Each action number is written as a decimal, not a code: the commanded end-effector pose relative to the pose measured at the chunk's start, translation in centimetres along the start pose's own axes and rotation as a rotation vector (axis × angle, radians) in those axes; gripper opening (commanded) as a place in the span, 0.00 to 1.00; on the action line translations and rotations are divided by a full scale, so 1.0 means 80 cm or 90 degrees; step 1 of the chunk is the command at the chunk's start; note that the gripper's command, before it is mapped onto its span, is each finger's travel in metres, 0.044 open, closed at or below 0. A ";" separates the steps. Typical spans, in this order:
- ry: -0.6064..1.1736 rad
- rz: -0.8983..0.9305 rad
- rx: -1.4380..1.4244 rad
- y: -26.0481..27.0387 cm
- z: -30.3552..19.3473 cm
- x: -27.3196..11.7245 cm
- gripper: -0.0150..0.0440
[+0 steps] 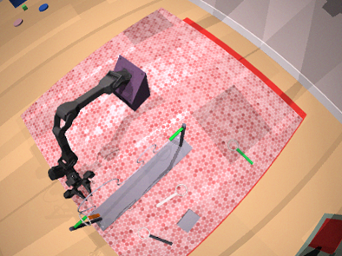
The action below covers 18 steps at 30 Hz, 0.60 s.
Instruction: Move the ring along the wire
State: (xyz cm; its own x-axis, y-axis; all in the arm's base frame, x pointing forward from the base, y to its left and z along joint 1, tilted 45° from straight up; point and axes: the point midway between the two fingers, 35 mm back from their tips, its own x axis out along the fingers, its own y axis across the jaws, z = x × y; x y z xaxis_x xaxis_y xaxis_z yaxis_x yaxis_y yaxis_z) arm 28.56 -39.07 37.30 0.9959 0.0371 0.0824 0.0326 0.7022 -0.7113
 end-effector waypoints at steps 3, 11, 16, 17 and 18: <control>-0.009 0.007 -0.026 -0.003 0.003 -0.001 0.53; -0.012 0.004 -0.025 -0.002 0.066 0.057 0.53; -0.012 0.004 -0.025 -0.002 0.068 0.059 0.53; -0.012 0.004 -0.025 -0.002 0.068 0.059 0.53; -0.012 0.004 -0.025 -0.002 0.068 0.060 0.53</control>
State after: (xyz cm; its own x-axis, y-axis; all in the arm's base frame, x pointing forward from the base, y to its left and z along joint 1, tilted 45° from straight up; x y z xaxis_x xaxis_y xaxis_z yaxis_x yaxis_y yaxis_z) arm 32.84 -34.93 41.48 0.9934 0.0689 0.0913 0.0213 0.6727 -0.7396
